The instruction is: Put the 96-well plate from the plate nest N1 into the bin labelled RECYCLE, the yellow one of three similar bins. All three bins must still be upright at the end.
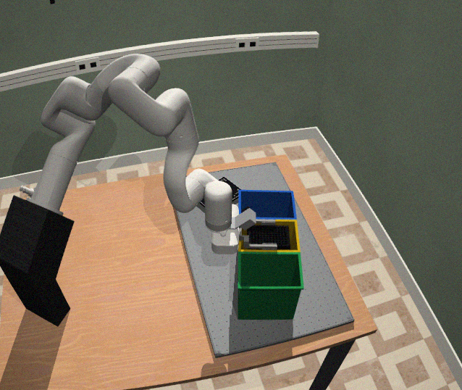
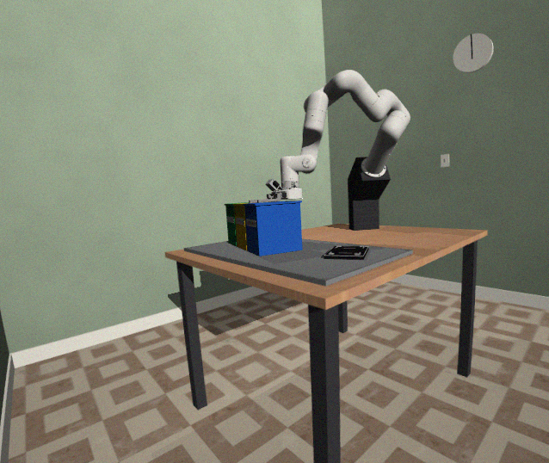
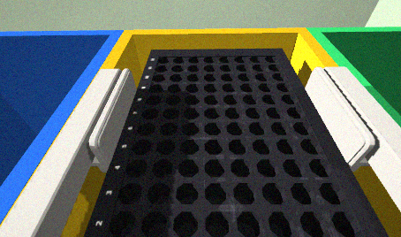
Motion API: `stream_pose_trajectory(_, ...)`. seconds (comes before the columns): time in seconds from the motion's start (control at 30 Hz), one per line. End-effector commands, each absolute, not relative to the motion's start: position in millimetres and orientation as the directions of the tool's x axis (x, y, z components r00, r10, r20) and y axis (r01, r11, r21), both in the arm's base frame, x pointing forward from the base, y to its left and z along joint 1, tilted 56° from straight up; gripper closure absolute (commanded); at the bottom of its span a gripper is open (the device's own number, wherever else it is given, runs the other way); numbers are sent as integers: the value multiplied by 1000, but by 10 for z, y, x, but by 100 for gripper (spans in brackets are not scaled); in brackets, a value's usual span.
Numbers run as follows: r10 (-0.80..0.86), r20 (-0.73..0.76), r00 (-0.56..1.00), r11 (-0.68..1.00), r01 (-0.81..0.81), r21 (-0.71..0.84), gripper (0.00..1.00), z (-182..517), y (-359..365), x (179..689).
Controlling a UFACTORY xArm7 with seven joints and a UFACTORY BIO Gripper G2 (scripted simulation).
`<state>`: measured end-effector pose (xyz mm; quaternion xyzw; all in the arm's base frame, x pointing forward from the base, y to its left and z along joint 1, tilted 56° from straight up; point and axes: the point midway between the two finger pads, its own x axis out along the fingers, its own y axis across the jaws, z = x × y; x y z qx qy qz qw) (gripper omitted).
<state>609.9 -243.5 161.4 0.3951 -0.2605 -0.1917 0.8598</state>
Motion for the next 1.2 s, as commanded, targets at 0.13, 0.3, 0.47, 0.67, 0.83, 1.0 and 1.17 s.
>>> stream_pose_trajectory(0.13, -538, 298, 788, 615, 126, 778, 82, 1620, -2459, 6096)
stream_pose_trajectory(0.3, -538, 298, 788, 615, 126, 778, 82, 1620, -2458, 6096)
stream_pose_trajectory(0.47, -538, 298, 788, 615, 126, 778, 82, 1620, -2459, 6096)
stream_pose_trajectory(0.67, -538, 298, 788, 615, 126, 778, 82, 1620, -2459, 6096)
stream_pose_trajectory(0.83, -538, 298, 788, 615, 126, 778, 82, 1620, -2459, 6096)
stream_pose_trajectory(1.0, -538, 298, 788, 615, 126, 778, 82, 1620, -2459, 6096)
stream_pose_trajectory(1.17, -538, 298, 788, 615, 126, 778, 82, 1620, -2459, 6096)
